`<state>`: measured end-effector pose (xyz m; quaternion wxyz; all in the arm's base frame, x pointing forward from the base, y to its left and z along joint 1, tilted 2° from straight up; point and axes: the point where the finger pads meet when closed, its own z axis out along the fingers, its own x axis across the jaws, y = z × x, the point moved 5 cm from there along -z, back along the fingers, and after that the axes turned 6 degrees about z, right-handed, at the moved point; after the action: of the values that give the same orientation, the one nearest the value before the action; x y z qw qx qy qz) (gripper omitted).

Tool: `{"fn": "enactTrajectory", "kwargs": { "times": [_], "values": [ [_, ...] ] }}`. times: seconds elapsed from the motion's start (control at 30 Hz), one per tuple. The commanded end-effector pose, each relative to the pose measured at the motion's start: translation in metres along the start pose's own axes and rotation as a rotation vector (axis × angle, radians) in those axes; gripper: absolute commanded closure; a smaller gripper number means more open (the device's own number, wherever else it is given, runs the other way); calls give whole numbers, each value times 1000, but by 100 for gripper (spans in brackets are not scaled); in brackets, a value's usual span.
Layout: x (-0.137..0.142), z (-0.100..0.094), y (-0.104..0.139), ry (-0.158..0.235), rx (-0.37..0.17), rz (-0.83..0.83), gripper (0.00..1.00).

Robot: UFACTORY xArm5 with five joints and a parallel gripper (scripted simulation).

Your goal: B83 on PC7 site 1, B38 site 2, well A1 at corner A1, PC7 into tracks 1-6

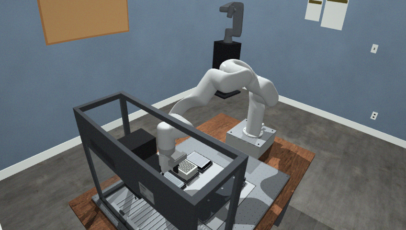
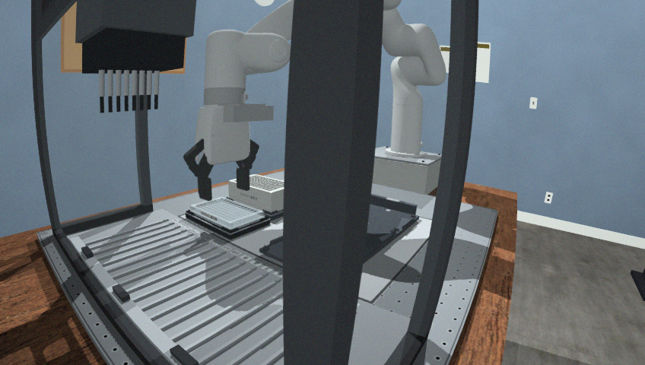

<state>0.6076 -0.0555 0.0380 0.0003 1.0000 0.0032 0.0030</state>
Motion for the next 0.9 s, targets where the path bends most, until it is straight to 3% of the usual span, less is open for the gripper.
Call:
{"fn": "enactTrajectory", "kwargs": {
  "times": [0.0,0.87],
  "values": [
    [2,5,-1,2,-27,0,0],
    [2,17,-1,2,-27,0,0]
  ]
}}
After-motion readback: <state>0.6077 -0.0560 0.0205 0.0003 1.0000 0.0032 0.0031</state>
